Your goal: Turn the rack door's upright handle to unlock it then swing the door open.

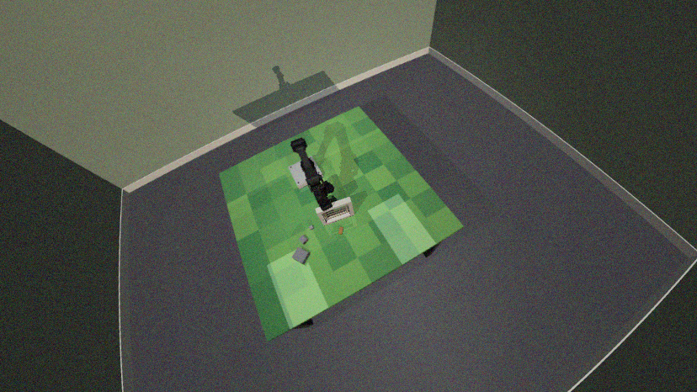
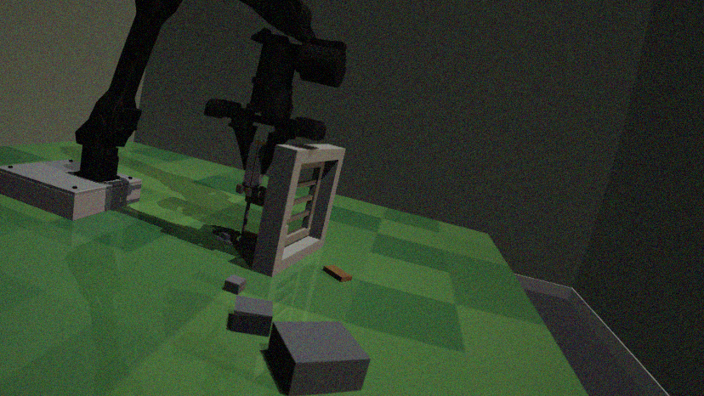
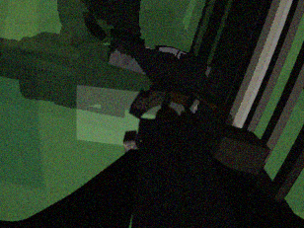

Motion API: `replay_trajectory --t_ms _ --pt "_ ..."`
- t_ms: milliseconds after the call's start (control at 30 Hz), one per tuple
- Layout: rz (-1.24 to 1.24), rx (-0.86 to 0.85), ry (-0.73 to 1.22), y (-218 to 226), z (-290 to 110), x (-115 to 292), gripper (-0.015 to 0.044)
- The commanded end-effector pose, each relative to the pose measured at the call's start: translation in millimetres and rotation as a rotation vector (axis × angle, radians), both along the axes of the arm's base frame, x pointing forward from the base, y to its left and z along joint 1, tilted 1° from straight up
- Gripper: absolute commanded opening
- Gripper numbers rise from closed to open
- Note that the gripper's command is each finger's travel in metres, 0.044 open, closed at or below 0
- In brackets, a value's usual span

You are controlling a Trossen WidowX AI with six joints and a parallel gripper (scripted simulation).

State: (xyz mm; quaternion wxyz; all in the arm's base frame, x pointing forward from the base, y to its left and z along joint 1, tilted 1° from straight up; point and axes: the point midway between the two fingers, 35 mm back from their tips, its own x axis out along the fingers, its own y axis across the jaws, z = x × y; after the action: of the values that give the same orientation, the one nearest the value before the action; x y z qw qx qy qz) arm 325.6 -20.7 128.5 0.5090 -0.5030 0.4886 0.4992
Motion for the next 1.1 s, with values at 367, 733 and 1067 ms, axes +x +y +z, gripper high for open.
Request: replay_trajectory --t_ms 367,733,1067 --pt "-0.109 0.005 0.002 3 0 -4 0.0027" --pt "-0.327 0.011 0.007 9 0 -12 0.0027" --pt "-0.512 0.016 0.012 18 0 -23 0.0027"
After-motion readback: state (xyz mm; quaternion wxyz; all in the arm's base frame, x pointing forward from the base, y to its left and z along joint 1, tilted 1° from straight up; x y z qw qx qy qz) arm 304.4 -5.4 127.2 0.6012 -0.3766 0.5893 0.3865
